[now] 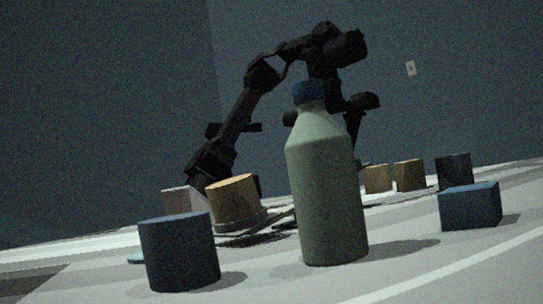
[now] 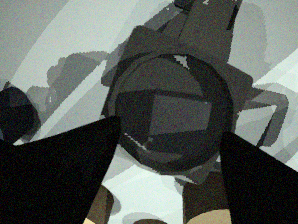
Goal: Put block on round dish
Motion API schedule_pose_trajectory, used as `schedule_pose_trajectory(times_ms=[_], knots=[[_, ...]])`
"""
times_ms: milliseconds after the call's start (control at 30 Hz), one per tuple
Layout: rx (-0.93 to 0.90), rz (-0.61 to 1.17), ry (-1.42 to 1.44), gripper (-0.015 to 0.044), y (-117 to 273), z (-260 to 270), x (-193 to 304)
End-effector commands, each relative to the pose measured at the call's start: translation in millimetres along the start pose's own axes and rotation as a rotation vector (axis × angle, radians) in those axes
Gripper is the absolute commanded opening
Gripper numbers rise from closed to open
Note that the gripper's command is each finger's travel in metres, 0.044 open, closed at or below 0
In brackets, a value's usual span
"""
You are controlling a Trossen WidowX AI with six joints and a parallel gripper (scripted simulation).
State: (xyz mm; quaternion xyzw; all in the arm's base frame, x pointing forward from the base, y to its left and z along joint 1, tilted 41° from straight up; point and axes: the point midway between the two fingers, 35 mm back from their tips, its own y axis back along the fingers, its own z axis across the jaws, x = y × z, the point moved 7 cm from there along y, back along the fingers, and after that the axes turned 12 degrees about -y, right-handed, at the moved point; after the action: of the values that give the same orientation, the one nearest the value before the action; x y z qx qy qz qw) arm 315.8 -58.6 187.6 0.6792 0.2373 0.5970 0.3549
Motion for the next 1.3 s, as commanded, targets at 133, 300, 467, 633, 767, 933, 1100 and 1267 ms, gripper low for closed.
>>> schedule_pose_trajectory(times_ms=[133,300,467,633,767,933,1100,1267], knots=[[0.007,0.004,-0.007,0.026,-16,-2,0],[0.007,0.005,-0.008,0.026,-23,-2,0],[0.007,0.005,-0.008,0.0181,-24,-2,0],[0.007,0.005,-0.008,0.0128,-24,-2,0],[0.007,0.005,-0.008,0.0102,-24,-2,0],[-0.002,0.005,-0.023,0.0,-11,-1,0],[-0.02,0.003,-0.054,0.0,17,-1,-1],[-0.038,0.003,-0.084,0.0,45,-3,-1]])
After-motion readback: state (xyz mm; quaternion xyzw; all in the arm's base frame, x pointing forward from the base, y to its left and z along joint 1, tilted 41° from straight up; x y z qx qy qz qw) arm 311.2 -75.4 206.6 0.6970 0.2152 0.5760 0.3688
